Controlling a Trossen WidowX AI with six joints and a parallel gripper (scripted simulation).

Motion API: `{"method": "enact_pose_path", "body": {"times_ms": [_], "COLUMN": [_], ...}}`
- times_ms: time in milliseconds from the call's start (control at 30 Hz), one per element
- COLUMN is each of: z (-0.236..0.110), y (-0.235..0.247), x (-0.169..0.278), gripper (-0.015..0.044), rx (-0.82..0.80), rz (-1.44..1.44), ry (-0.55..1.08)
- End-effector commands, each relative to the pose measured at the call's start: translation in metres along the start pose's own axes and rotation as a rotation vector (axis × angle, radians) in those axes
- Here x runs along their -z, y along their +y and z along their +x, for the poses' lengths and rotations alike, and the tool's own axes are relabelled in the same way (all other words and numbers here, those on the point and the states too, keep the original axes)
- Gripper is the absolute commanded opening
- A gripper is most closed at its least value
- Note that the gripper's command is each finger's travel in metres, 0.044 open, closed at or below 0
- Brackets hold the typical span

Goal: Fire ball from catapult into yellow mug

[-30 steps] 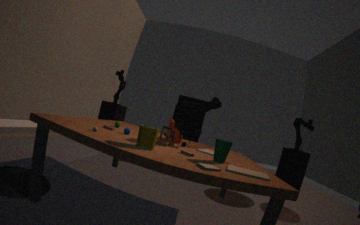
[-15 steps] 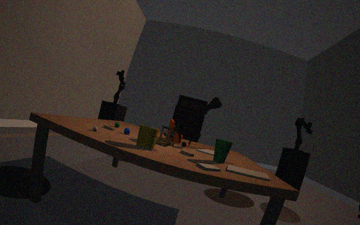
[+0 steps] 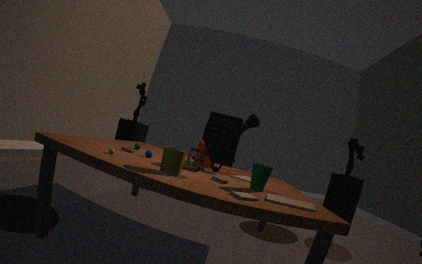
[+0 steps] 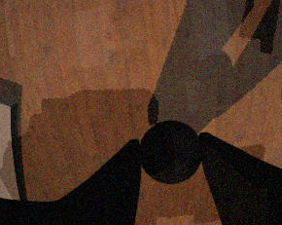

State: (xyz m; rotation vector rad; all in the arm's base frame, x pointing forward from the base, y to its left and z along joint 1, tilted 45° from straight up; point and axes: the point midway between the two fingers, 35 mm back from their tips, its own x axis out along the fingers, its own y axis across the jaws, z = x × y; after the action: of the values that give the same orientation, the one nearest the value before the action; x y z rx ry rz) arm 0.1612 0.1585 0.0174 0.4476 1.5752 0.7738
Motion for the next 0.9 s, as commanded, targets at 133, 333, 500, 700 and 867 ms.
{"method": "enact_pose_path", "body": {"times_ms": [133,333,500,700,867], "z": [-0.004,-0.019,-0.036,-0.064,-0.089], "y": [-0.002,-0.006,-0.009,-0.010,-0.009], "x": [-0.002,-0.007,-0.009,-0.007,-0.003], "gripper": [0.0000,0.0000,0.0000,0.0000,0.0000], "rx": [-0.010,-0.013,0.003,0.018,0.020], "rz": [0.013,0.024,0.023,0.019,0.016], "ry": [-0.021,-0.059,-0.053,-0.037,-0.021]}}
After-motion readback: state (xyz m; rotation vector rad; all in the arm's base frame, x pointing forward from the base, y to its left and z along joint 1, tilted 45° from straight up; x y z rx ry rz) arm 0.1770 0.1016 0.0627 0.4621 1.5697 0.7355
